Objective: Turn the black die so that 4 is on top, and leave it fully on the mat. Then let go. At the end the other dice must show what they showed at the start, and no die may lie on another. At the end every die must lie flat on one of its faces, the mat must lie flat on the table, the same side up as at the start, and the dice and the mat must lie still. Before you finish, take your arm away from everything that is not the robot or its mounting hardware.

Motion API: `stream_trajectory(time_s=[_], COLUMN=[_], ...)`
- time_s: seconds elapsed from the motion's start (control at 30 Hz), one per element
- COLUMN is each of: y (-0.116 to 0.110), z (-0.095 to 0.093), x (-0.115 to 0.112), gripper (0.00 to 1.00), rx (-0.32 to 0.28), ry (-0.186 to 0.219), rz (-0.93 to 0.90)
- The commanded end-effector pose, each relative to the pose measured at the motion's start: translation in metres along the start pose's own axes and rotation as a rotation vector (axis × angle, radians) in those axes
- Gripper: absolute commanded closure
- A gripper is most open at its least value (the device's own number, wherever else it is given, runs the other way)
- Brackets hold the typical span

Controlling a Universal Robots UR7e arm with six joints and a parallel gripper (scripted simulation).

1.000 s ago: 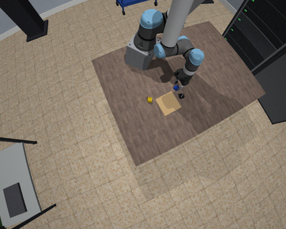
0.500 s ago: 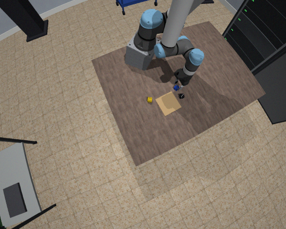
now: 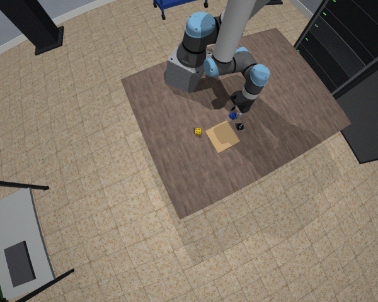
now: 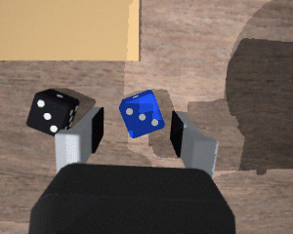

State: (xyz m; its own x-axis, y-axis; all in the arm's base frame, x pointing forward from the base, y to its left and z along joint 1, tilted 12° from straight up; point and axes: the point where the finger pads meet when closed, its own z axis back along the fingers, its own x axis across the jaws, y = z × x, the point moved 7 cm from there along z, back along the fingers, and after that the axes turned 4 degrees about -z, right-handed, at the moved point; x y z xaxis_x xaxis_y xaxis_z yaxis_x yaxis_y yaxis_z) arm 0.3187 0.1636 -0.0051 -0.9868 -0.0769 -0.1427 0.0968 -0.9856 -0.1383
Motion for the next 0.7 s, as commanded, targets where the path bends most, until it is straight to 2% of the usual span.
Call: stream_trajectory(time_s=[0.0, 0.1, 0.47, 0.67], y=[-0.002, -0.002, -0.008, -0.009], z=[0.001, 0.001, 0.001, 0.001], x=[-0.012, -0.016, -0.069, -0.076], gripper=[0.00, 0.00, 0.00, 0.00], rx=[0.000, 0.000, 0.000, 0.000], ry=[0.006, 0.006, 0.006, 0.006], rz=[0.002, 0.002, 0.002, 0.002])
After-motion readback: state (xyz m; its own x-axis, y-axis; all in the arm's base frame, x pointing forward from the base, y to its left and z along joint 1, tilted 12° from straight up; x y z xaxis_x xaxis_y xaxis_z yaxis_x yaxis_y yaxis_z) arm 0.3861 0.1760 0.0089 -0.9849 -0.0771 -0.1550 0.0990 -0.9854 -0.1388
